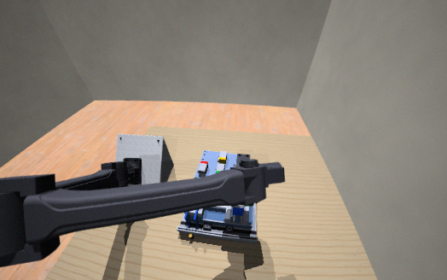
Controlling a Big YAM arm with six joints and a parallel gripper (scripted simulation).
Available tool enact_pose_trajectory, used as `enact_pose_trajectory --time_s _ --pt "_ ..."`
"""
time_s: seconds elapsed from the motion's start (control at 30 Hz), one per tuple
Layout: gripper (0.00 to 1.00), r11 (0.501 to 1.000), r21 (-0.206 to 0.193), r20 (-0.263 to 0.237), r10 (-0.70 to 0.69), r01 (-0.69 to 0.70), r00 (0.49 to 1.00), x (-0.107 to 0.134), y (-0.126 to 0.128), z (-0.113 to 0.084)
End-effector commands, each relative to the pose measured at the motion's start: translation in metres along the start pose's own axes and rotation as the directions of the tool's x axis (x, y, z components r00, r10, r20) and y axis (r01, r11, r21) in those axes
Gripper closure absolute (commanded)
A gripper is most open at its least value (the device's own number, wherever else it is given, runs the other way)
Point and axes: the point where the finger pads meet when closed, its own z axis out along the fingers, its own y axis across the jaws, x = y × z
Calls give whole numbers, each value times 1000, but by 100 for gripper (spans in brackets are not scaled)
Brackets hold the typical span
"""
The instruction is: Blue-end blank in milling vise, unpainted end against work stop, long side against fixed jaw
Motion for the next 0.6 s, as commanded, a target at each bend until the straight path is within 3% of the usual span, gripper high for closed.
enact_pose_trajectory --time_s 0.0,0.57 --pt "100 998 33 7 53 -53 999 21 -12 -16" --pt "100 998 34 7 53 -53 999 20 -11 -12"
